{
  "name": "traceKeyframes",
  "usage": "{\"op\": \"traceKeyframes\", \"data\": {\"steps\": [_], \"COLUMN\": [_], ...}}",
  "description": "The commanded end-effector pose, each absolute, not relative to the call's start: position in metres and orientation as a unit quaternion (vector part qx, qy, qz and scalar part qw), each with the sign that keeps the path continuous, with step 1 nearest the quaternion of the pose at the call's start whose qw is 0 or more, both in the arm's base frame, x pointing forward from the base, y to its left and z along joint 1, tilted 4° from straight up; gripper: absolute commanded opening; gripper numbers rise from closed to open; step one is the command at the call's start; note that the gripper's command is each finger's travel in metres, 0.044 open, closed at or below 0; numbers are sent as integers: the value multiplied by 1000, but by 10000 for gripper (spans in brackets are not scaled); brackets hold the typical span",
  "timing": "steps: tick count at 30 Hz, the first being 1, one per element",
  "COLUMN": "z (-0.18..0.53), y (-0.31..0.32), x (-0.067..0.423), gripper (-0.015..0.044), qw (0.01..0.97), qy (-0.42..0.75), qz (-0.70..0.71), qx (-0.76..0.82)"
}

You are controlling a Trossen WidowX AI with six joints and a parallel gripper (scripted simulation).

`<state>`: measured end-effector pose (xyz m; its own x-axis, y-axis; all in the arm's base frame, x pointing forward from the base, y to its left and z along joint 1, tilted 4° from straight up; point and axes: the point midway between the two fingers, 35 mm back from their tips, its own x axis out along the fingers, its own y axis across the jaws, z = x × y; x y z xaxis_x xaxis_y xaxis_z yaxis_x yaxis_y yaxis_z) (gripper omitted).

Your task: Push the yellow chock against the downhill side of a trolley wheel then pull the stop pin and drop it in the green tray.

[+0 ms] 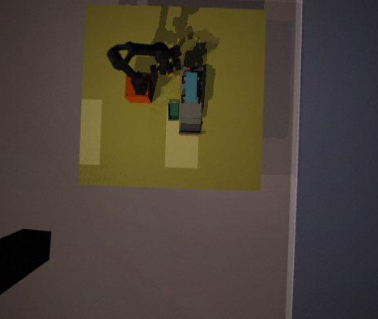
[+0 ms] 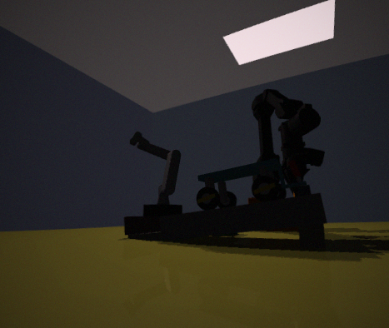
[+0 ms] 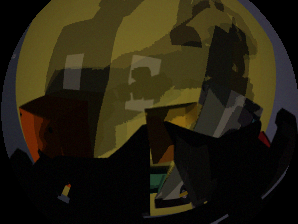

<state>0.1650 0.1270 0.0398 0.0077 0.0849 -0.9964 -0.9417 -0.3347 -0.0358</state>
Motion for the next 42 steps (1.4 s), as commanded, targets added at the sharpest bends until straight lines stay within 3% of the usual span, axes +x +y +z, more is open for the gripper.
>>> {"op": "traceKeyframes", "data": {"steps": [1,28,42], "z": [55,117,117], "y": [126,124,124], "x": [167,173,173], "gripper": [0,0,0], "qw": [436,438,554], "qy": [376,377,499], "qz": [590,589,489], "qx": [-566,-566,-453]}}
